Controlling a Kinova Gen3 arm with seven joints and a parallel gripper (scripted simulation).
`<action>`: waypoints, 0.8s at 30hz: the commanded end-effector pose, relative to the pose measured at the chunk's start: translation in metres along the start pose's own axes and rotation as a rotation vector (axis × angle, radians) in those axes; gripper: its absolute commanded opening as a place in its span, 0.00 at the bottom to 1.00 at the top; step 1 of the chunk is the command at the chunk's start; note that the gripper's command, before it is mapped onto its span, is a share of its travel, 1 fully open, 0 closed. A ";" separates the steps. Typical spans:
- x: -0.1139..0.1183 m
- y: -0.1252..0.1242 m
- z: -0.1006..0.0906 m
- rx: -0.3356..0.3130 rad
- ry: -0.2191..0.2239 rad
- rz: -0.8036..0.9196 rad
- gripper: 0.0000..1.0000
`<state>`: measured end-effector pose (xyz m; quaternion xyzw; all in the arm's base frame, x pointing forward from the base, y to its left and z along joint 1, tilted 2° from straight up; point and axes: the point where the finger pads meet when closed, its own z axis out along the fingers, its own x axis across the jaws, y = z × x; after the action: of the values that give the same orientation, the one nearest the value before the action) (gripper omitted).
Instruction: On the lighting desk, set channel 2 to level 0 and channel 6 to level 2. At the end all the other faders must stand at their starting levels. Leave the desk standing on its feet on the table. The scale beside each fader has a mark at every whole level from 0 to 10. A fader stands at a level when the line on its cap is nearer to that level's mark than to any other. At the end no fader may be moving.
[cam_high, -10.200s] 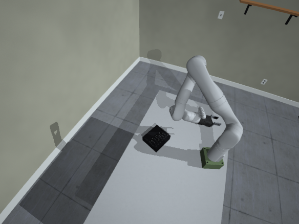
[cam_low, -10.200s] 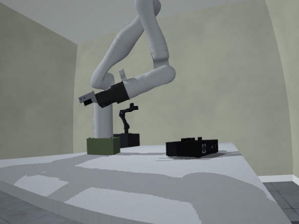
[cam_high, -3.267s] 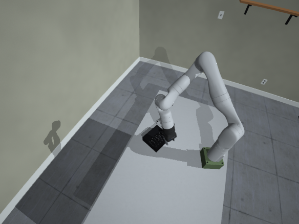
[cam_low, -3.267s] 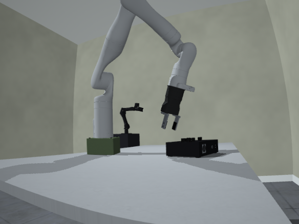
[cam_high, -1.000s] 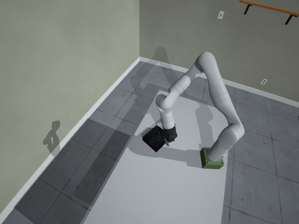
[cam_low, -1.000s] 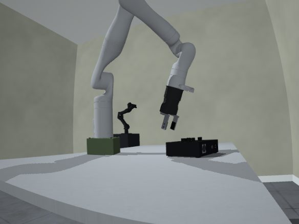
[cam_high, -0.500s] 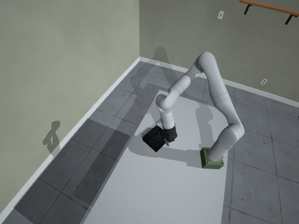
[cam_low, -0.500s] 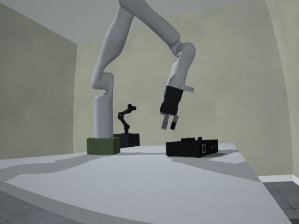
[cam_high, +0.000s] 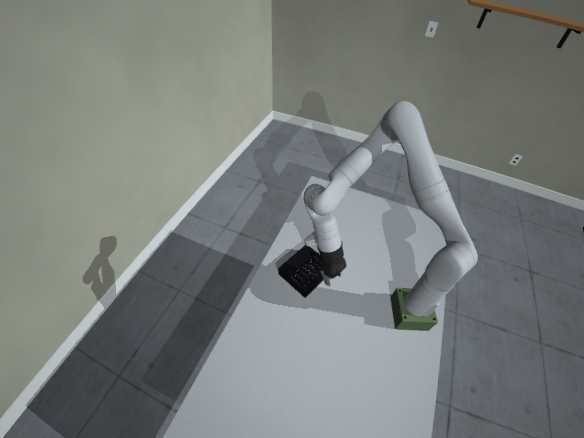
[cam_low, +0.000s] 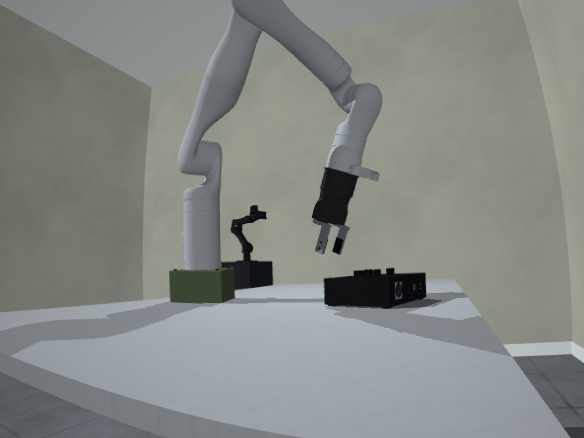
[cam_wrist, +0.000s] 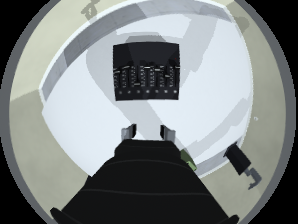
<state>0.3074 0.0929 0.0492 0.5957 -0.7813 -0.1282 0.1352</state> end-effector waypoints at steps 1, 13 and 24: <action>0.002 0.000 0.000 0.001 0.003 0.008 1.00; 0.005 -0.003 -0.001 0.009 0.010 0.138 1.00; 0.009 -0.008 -0.003 0.025 0.017 0.348 1.00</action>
<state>0.3102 0.0799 0.0478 0.4800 -0.8579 -0.0962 0.1561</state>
